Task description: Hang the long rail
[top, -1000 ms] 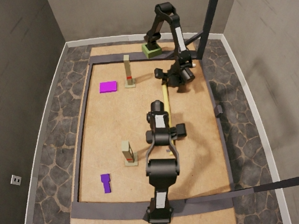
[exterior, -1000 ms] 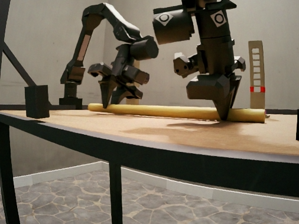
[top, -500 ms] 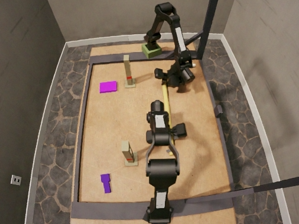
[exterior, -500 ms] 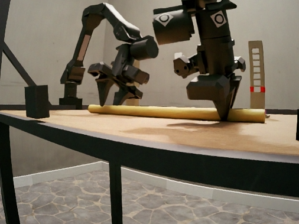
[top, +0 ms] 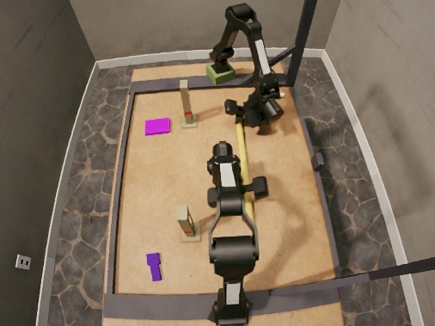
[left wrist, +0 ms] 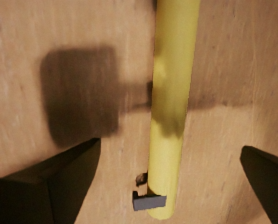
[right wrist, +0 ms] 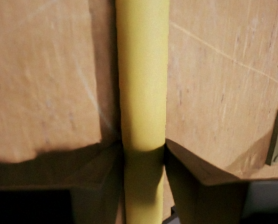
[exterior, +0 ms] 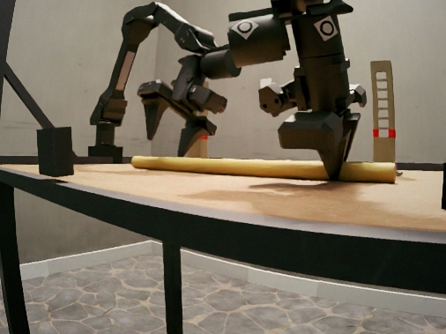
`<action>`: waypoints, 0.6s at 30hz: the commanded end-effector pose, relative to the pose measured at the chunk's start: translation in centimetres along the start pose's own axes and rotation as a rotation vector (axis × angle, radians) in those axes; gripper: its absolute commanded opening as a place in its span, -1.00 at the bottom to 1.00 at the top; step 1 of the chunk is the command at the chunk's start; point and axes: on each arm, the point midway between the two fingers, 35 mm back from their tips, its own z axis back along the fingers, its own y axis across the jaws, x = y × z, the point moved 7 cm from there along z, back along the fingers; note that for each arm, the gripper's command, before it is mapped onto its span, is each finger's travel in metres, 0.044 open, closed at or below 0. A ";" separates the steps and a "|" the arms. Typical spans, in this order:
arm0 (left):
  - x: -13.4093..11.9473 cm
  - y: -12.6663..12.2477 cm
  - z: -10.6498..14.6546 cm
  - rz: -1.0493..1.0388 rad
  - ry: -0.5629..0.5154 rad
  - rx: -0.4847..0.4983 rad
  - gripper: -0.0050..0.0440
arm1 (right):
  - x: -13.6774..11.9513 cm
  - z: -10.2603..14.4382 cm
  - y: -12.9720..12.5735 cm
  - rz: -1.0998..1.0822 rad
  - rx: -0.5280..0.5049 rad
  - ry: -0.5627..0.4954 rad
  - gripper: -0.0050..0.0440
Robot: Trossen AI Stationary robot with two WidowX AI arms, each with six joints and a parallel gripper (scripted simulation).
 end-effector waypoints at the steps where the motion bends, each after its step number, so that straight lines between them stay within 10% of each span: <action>1: 0.6 -0.6 4.1 -0.027 -0.058 0.000 1.00 | 0.2 0.4 -0.1 -0.008 0.006 -0.015 -1.00; 8: 0.8 -1.3 2.5 0.002 -0.011 0.065 0.51 | 0.2 0.4 -0.1 -0.008 0.006 -0.015 -1.00; 12: 1.1 -3.7 1.0 0.038 0.013 0.250 0.12 | 0.2 0.4 -0.1 -0.008 0.006 -0.015 -1.00; 18: 1.0 -7.2 -1.2 0.057 -0.012 0.530 0.12 | 0.2 0.4 -0.1 -0.008 0.006 -0.015 -1.00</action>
